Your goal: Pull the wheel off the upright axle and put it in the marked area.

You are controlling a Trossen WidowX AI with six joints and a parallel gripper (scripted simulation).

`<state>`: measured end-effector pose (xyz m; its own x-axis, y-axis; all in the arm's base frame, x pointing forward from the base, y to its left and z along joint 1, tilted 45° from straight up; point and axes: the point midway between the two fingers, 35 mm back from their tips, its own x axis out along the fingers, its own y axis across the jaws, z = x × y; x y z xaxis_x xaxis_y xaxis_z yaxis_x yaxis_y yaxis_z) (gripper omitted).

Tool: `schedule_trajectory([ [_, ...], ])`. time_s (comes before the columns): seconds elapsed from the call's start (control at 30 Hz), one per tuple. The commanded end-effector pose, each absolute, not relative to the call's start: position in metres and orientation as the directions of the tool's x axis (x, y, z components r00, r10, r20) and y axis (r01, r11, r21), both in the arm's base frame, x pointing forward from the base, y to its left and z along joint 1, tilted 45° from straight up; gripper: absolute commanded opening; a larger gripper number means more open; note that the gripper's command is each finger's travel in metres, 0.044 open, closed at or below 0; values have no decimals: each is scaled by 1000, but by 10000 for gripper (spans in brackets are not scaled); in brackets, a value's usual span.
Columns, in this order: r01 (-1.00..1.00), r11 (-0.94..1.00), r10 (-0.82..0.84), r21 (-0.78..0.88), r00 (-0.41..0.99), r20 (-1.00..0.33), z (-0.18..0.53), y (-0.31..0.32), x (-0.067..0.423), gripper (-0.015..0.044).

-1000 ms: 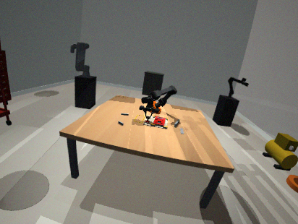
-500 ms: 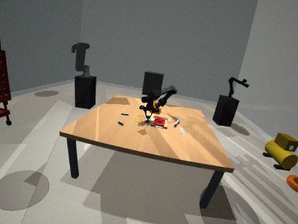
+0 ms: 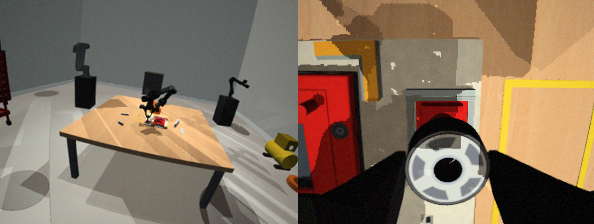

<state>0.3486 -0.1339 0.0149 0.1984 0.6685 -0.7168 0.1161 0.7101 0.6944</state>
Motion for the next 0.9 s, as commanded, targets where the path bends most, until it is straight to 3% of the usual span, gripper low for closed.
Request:
schedule_trajectory([
  [0.0,112,714,666,692,198,-719,17,-135,349,0],
  [0.87,114,714,666,691,197,-720,44,-161,340,0],
])
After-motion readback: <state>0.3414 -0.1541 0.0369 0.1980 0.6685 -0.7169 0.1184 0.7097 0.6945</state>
